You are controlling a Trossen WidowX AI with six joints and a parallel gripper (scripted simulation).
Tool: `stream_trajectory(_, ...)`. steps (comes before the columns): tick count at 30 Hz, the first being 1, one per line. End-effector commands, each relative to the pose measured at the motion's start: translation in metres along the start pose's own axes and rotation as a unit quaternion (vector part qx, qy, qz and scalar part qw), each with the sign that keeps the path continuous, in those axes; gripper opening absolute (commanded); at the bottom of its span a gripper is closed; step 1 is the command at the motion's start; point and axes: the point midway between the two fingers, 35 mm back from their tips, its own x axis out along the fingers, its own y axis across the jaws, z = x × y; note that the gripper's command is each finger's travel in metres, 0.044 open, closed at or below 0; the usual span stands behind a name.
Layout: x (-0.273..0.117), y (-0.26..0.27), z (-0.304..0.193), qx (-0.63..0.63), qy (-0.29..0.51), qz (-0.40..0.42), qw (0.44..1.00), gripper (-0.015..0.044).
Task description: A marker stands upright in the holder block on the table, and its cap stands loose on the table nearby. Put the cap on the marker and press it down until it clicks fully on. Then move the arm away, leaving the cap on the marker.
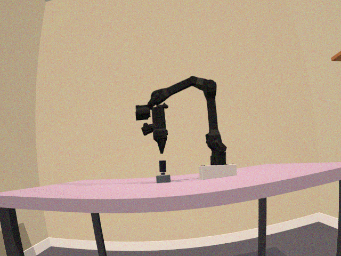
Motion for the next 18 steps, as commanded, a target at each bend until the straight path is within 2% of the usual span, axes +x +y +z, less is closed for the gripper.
stream_trajectory(1, 0.000, 0.000, 0.000, 0.031, -0.001, -0.001, 1.000, 0.0000)
stream_trajectory(18, 0.016, 0.000, 0.000, 0.031, -0.001, -0.001, 1.000, 0.0000)
